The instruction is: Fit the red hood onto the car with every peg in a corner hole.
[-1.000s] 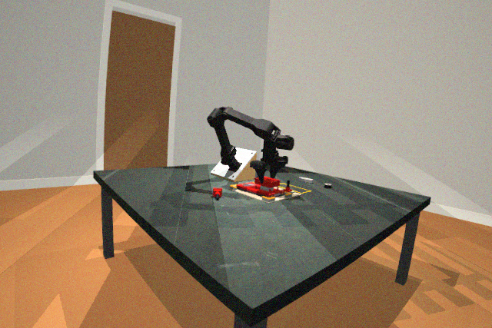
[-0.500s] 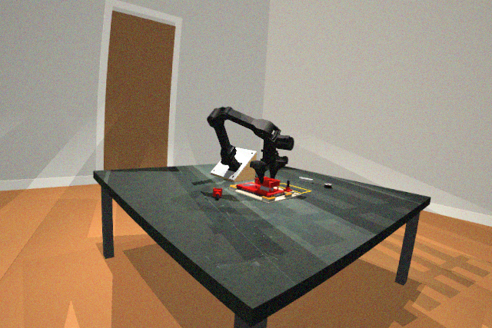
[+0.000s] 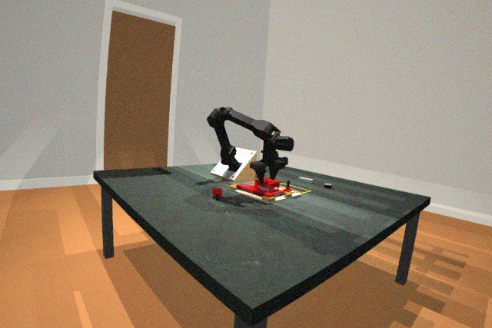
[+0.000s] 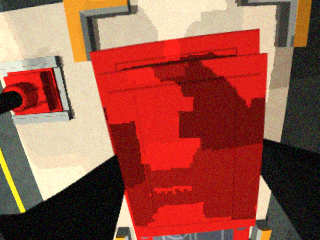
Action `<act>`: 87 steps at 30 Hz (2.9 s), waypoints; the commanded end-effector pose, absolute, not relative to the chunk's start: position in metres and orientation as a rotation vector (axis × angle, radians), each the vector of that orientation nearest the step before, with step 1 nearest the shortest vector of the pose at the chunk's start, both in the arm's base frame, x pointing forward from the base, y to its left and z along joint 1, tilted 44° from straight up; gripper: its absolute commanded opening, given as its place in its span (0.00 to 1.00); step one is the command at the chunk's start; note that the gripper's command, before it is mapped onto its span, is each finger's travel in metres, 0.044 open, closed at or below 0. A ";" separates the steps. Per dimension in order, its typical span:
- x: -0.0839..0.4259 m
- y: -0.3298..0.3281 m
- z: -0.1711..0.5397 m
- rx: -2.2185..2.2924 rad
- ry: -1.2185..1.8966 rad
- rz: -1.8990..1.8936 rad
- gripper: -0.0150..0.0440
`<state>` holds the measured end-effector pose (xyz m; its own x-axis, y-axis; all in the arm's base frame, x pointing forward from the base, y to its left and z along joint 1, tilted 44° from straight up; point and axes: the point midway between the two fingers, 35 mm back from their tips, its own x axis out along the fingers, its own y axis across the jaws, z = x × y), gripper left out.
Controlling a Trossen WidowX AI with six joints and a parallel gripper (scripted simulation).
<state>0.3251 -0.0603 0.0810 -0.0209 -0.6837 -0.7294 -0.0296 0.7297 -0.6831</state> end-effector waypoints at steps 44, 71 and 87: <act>0.325 -0.071 0.070 -0.610 1.519 -0.576 0.25; 0.326 -0.059 0.081 -0.609 1.519 -0.576 1.00; 0.325 -0.021 0.120 -0.617 1.513 -0.580 1.00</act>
<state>0.3255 -0.0242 0.1176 -0.0158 -0.6940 -0.7198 -0.0338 0.7199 -0.6933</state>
